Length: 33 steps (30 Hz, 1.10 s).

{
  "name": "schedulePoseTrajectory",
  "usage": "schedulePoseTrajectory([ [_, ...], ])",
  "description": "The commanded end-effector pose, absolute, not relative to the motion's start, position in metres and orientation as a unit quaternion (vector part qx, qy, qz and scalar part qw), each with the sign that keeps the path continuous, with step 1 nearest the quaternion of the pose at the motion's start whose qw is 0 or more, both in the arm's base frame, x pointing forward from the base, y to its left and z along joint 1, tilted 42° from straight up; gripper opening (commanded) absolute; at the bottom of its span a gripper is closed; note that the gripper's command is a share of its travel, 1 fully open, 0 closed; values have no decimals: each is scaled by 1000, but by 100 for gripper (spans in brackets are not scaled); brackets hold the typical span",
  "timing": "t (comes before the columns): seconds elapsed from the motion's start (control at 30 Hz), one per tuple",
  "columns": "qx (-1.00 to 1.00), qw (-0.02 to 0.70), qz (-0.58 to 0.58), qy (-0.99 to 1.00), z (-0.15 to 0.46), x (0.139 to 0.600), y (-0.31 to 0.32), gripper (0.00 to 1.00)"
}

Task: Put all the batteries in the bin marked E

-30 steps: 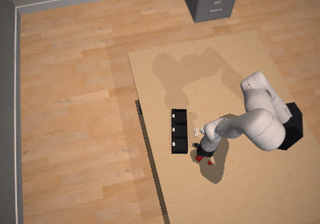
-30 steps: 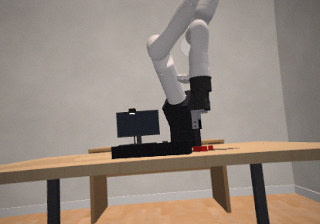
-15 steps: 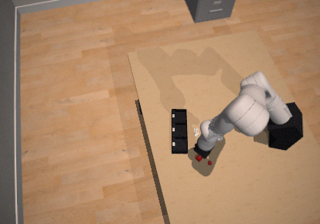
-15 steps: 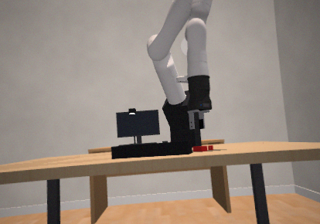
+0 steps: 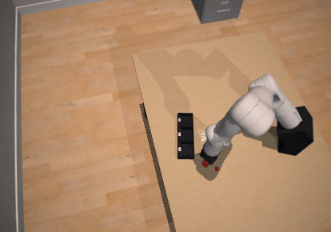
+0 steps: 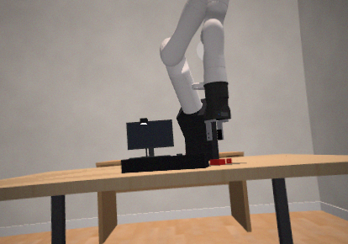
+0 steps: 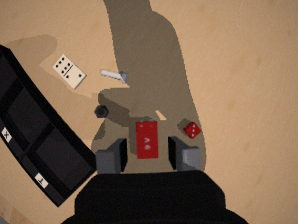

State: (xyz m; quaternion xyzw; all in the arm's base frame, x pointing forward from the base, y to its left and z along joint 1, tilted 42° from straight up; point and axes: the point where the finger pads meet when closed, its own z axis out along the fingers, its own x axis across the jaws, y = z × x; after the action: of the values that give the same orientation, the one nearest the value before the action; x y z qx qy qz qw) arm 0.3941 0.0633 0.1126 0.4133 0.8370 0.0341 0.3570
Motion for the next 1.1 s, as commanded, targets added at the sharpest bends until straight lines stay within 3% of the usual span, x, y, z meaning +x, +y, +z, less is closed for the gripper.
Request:
schedulePoseTrajectory([
  [0.0,413,357,34,837,113,394,63,80],
  [0.47,413,357,34,837,113,394,63,80],
  [1.07,413,357,34,837,66,432,38,80],
])
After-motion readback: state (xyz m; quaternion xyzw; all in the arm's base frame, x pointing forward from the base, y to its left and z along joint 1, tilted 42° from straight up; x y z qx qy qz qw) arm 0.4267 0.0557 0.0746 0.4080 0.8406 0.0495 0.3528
